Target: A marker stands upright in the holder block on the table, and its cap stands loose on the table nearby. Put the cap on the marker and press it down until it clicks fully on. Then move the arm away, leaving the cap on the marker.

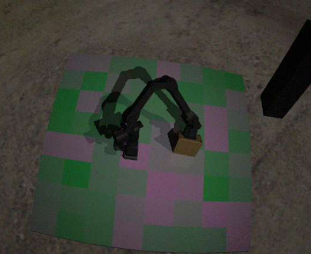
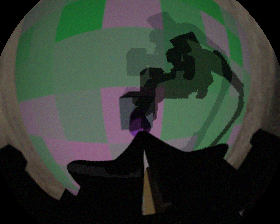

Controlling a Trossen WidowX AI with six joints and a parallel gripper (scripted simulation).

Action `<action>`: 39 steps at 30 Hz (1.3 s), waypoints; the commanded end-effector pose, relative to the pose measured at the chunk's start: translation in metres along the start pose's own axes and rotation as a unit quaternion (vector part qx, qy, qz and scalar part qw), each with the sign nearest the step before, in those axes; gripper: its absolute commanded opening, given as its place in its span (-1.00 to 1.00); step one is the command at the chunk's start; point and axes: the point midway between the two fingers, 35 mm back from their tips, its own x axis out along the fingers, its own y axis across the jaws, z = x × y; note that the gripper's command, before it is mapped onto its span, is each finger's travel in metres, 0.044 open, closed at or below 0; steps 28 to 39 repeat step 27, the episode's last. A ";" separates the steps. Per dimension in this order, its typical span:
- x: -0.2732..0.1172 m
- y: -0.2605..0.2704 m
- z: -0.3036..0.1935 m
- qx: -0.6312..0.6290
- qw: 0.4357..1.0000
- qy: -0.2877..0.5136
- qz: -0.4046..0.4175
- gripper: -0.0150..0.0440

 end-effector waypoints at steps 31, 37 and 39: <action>-0.079 0.003 0.003 0.007 1.000 -0.015 0.009 1.00; -0.079 0.003 0.003 0.007 1.000 -0.015 0.009 1.00; -0.079 0.003 0.003 0.007 1.000 -0.015 0.009 1.00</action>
